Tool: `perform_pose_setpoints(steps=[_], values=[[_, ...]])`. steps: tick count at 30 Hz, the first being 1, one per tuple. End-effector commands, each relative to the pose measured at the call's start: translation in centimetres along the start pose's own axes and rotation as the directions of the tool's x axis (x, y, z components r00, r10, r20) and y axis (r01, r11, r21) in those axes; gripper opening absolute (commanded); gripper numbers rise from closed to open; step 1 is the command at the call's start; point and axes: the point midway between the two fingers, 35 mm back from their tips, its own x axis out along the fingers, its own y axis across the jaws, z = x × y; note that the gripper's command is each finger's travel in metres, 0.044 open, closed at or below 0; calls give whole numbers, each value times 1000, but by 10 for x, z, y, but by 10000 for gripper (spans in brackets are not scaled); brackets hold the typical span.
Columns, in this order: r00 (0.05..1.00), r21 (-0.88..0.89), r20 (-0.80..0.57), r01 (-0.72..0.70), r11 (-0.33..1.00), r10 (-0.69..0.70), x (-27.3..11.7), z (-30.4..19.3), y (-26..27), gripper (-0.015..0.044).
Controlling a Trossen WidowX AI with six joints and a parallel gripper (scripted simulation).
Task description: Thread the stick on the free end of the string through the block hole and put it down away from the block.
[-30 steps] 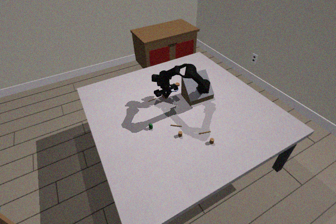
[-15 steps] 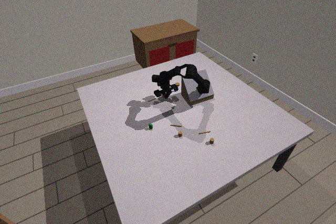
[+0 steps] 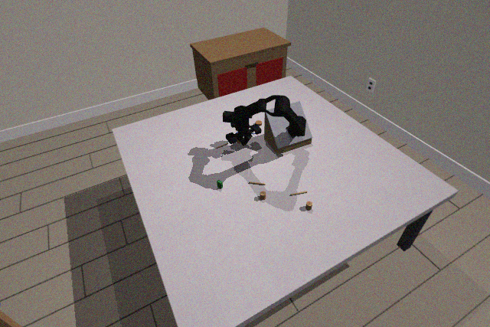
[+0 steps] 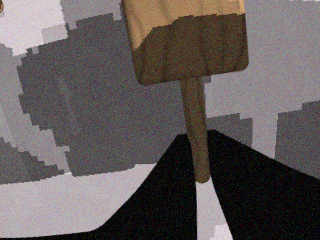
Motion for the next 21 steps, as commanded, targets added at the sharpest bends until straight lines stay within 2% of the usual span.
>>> perform_pose_setpoints(steps=[1,21], values=[[1000,2,-3,-1,1000,1,0,-6,0,0],[1000,-18,-6,9,1000,-9,-1,-30,1,0]])
